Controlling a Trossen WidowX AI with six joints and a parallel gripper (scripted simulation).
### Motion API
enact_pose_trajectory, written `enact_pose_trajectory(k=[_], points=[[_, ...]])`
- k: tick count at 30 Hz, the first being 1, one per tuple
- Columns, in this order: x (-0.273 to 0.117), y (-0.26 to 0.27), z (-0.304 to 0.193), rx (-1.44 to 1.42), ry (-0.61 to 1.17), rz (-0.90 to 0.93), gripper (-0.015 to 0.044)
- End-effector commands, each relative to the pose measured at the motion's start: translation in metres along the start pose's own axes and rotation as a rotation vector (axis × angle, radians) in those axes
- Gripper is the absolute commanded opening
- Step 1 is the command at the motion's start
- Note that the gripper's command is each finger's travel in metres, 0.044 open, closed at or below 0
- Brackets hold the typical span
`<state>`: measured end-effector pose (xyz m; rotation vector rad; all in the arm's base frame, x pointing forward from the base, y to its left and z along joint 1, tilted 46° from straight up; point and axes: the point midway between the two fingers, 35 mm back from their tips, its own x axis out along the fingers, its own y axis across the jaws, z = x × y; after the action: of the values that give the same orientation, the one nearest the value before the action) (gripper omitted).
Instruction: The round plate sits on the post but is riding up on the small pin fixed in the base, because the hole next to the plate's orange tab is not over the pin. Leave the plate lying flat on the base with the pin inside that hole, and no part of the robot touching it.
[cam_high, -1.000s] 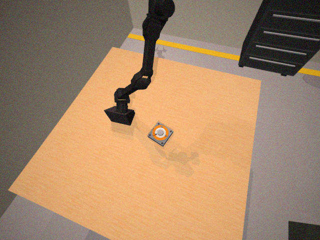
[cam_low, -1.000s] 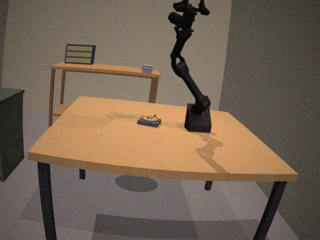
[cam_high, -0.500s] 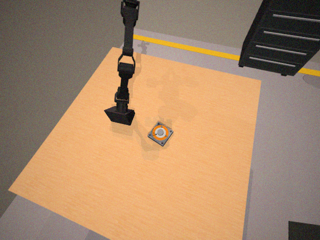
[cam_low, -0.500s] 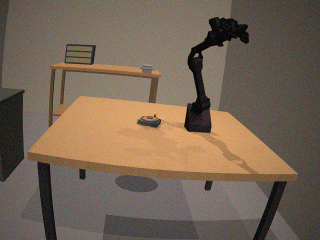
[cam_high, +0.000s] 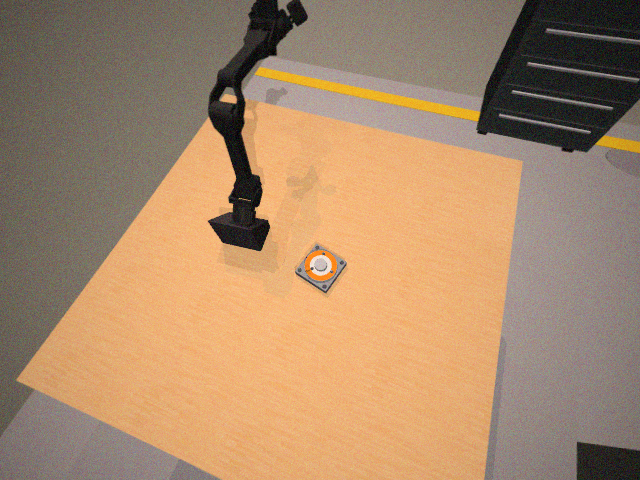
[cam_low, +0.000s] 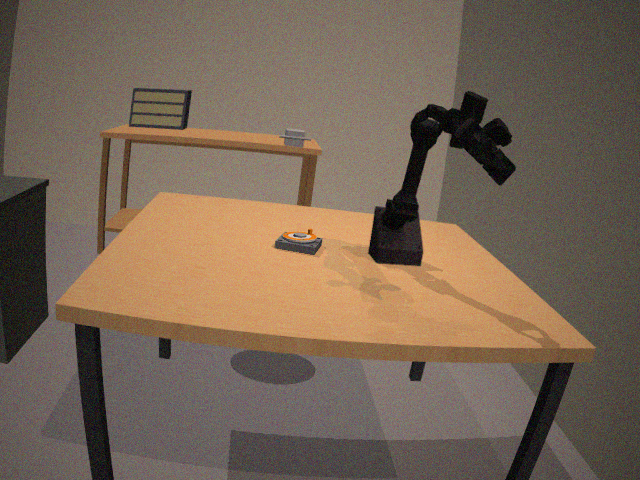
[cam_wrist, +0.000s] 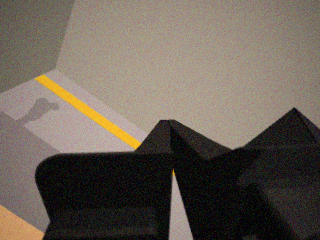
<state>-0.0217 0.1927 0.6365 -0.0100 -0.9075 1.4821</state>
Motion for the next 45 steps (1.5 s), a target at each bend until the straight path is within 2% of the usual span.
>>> enact_pose_trajectory(k=[1,7,9,15,17,20,23,25,31,33,39,41,45], points=[[0.016,0.0,-0.048,-0.026,0.134,-0.009,0.0],[0.025,-0.022,-0.179,-0.054,0.488,-0.047,0.0],[0.022,-0.026,-0.198,-0.051,0.537,-0.049,0.0],[-0.024,-0.057,-0.325,0.018,0.873,-0.081,0.0],[-0.035,-0.062,-0.341,0.037,0.915,-0.092,0.0],[-0.083,-0.081,-0.398,0.124,1.079,-0.144,0.0],[-0.13,-0.094,-0.437,0.209,1.201,-0.195,0.0],[-0.146,-0.096,-0.448,0.236,1.24,-0.207,0.0],[-0.268,-0.104,-0.509,0.473,1.476,-0.307,0.0],[-0.285,-0.103,-0.514,0.511,1.5,-0.327,0.0],[-0.415,-0.084,-0.532,0.845,1.636,-0.51,0.0],[-0.431,-0.078,-0.533,0.893,1.647,-0.53,0.0],[-0.511,-0.037,-0.528,1.177,1.662,-0.645,0.0]])
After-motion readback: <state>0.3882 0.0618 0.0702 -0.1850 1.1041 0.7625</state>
